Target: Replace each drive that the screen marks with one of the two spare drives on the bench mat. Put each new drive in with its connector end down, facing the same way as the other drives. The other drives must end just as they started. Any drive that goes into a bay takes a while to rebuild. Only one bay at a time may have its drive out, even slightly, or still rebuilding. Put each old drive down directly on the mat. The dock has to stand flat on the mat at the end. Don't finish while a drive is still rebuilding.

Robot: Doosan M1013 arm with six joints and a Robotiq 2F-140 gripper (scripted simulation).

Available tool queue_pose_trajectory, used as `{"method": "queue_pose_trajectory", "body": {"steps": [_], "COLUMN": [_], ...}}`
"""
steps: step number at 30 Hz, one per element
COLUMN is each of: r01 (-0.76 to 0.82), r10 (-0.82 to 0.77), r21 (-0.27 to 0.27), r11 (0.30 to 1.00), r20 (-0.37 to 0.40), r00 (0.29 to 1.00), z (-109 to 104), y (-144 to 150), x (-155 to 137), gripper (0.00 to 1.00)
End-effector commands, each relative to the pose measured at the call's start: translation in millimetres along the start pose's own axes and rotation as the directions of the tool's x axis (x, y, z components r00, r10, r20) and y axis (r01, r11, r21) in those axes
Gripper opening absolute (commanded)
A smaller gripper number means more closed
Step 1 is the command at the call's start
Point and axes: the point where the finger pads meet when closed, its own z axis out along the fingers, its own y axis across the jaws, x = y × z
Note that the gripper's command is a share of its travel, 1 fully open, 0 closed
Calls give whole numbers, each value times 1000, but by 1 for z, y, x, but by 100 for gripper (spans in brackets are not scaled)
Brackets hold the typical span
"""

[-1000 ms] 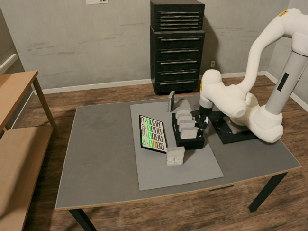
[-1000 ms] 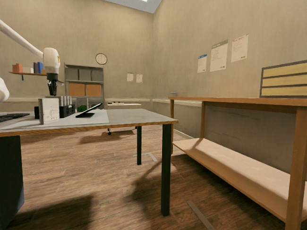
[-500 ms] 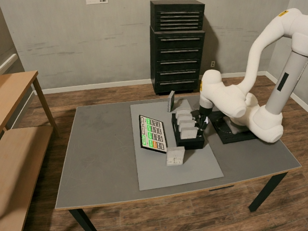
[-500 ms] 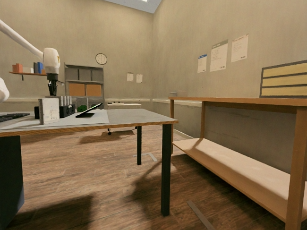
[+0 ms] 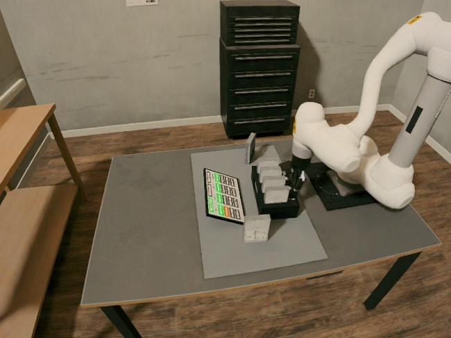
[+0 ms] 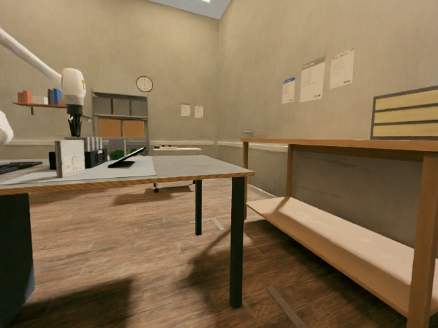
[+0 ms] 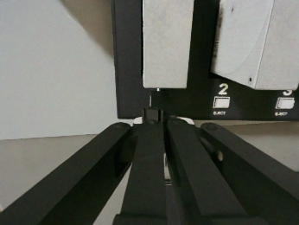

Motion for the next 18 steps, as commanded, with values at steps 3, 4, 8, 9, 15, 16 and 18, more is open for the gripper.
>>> {"method": "queue_pose_trajectory", "body": {"steps": [3,4,8,9,15,16,18], "r01": [0,0,0,0,0,0,0], "r10": [0,0,0,0,0,0,0], "r21": [1,1,1,1,1,1,1], "r11": [1000,1000,1000,1000,1000,1000,1000], "r20": [-1,-1,-1,-1,-1,-1,-1], "r00": [1000,1000,1000,1000,1000,1000,1000], "z": [1,1,3,3,5,6,6], "y": [0,0,0,0,0,0,0], "x": [0,0,0,0,0,0,0], "gripper": [10,10,10,10,10,10,10]}}
